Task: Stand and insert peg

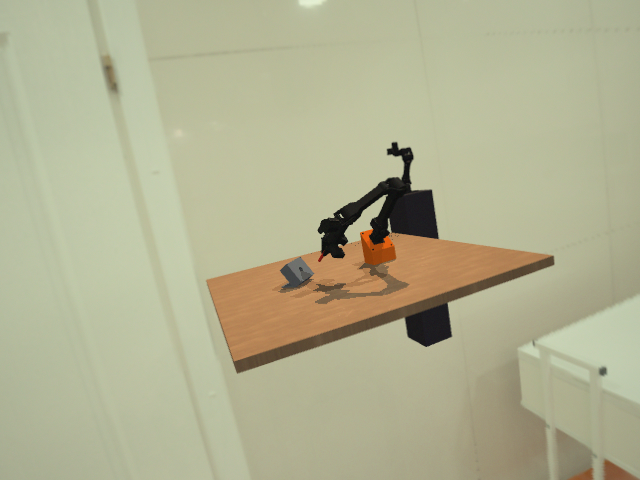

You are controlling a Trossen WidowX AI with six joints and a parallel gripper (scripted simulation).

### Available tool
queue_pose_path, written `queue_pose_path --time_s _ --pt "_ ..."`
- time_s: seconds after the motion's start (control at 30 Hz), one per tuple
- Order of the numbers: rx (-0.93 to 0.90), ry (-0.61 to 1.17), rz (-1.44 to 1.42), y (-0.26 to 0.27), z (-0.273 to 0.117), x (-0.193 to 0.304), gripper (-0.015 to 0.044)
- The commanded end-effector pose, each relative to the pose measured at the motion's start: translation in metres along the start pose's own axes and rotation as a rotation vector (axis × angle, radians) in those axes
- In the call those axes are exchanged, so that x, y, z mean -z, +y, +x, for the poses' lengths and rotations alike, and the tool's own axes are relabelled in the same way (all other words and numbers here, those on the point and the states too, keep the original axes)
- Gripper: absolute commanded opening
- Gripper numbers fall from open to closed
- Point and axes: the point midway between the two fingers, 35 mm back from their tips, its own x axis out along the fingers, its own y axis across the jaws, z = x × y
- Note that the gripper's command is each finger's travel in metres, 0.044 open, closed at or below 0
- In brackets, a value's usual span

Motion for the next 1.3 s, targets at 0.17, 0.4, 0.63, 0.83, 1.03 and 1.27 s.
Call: queue_pose_path --time_s 0.17,0.4,0.63,0.83,1.03,1.27 --pt "-0.059 0.088 -0.011 -0.001 -0.004 0.014 0.0" --pt "-0.075 0.112 -0.014 -0.001 -0.002 0.019 0.0" --pt "-0.083 0.128 -0.015 0.0 0.007 0.024 0.0" --pt "-0.091 0.141 -0.017 0.0 0.015 0.029 0.0" --pt "-0.099 0.154 -0.018 0.001 0.023 0.033 0.0" --pt "-0.108 0.17 -0.019 0.002 0.032 0.037 0.0"
